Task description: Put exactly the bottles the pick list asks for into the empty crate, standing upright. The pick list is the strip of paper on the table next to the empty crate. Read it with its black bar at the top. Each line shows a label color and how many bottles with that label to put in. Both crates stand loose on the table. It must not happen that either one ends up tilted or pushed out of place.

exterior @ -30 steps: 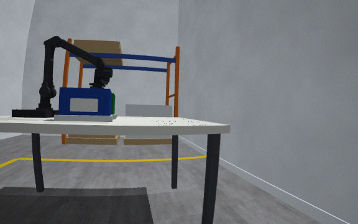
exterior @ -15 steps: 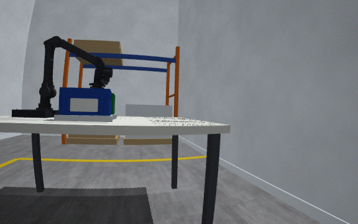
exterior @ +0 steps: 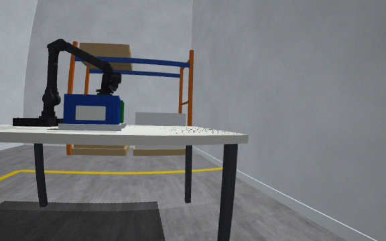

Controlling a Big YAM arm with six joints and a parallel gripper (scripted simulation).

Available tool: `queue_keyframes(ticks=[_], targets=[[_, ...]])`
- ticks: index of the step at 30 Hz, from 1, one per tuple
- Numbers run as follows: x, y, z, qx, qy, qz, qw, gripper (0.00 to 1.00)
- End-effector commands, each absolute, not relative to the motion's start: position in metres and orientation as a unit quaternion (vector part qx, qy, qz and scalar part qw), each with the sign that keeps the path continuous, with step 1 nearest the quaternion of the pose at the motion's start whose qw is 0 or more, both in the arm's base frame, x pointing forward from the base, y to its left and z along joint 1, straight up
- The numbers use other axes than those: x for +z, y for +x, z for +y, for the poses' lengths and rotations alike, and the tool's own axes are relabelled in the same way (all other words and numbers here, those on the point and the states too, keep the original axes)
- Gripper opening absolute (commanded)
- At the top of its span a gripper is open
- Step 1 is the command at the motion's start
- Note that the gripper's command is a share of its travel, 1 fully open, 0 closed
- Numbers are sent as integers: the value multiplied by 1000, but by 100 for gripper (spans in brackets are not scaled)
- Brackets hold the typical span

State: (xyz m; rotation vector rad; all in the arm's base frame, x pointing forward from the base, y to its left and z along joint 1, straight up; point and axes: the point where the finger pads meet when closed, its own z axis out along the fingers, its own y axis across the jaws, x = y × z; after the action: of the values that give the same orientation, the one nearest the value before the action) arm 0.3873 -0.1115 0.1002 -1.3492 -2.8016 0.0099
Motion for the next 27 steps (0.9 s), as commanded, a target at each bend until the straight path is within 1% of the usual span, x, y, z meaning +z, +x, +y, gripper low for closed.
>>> queue_keyframes(ticks=[1,27], targets=[[112,410,-112,-5,-432,-902,-22,0],[106,408,-111,-3,-432,-902,-15,0]])
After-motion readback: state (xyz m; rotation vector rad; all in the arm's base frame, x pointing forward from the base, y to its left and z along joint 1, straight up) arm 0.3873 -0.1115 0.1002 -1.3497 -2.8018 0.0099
